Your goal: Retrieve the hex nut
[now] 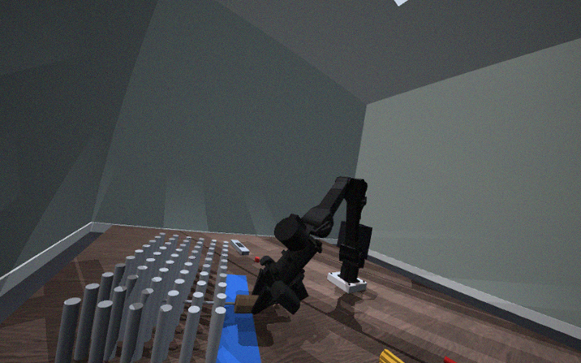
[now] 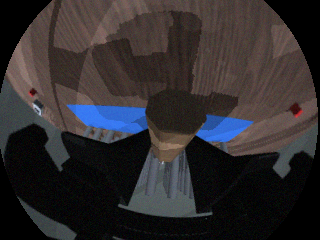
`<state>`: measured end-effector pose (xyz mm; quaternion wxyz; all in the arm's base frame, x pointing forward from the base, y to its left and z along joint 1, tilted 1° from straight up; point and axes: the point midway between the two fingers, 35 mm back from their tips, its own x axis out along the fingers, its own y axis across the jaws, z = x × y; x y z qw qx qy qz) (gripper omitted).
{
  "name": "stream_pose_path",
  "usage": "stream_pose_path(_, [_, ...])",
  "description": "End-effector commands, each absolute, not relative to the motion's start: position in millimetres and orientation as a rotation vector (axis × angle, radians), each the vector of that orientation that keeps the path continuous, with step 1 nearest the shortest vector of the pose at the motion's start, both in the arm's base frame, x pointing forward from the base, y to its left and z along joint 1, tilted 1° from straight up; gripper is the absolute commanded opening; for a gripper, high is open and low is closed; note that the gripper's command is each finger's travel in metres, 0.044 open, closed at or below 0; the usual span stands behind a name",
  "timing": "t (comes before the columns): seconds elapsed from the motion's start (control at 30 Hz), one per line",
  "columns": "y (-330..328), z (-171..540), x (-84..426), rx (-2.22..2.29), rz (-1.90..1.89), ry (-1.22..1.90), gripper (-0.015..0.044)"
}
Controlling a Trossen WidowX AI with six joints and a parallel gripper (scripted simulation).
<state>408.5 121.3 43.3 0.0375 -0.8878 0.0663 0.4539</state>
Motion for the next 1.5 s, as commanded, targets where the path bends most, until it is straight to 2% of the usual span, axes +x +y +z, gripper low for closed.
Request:
stream_pose_path(0.0, [121.8, 41.0, 409.9, -2.73, 1.389, 0.197, 0.0])
stream_pose_path(1.47, [124.2, 26.7, 393.8, -2.726, 1.39, 0.202, 0.0])
